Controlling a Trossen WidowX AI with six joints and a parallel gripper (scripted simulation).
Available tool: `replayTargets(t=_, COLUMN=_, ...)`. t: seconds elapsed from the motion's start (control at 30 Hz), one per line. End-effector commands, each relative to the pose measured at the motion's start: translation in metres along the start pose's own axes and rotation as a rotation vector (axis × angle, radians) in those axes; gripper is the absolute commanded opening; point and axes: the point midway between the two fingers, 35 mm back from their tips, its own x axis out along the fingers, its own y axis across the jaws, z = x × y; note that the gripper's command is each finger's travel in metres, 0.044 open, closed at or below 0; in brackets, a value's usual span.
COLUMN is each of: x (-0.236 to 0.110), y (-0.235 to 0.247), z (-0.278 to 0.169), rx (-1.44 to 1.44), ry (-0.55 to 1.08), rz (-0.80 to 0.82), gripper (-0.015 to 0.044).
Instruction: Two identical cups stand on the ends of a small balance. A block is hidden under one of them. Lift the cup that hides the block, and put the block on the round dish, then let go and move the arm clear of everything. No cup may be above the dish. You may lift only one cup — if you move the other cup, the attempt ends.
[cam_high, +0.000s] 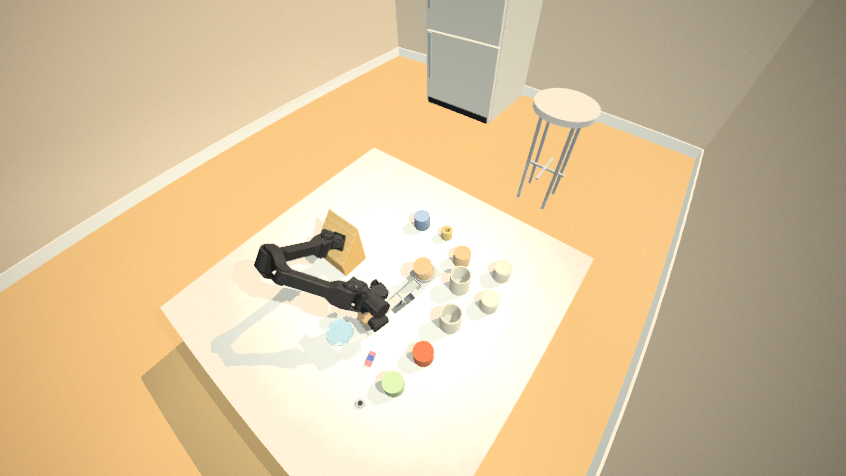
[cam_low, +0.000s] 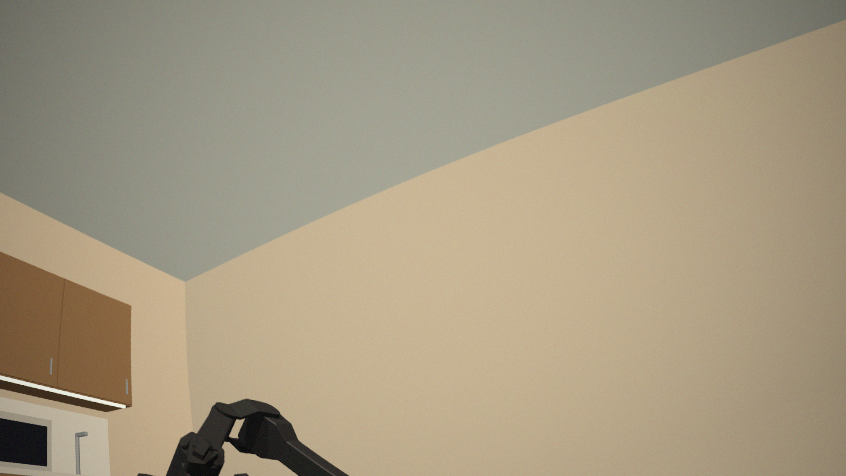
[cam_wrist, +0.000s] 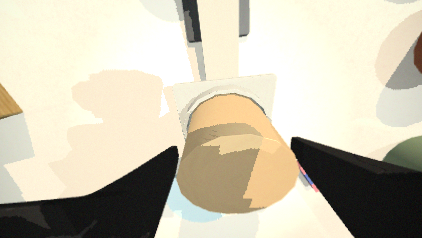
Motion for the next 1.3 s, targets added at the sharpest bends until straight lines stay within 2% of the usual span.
replayTargets(t=0.0, x=0.006, y=0.002, z=0.0, rx=-0.007, ry=0.004, rz=0.002, gripper=0.044)
replayTargets(t=0.23, x=0.014, y=0.003, z=-0.001, rx=-0.007, ry=0.006, rz=0.001, gripper=0.044)
replayTargets(t=0.33, x=0.014, y=0.003, z=-0.001, rx=-0.007, ry=0.006, rz=0.001, gripper=0.0361)
replayTargets(t=0.6, x=0.014, y=0.003, z=-0.001, rx=-0.007, ry=0.006, rz=0.001, gripper=0.0308)
replayTargets(t=1.0, x=0.004, y=0.0, z=0.001, rx=-0.007, ry=0.001, rz=0.001, gripper=0.0)
replayTargets(t=1.27, x=-0.005, y=-0.001, z=0.002, rx=-0.007, ry=-0.002, rz=0.002, gripper=0.0)
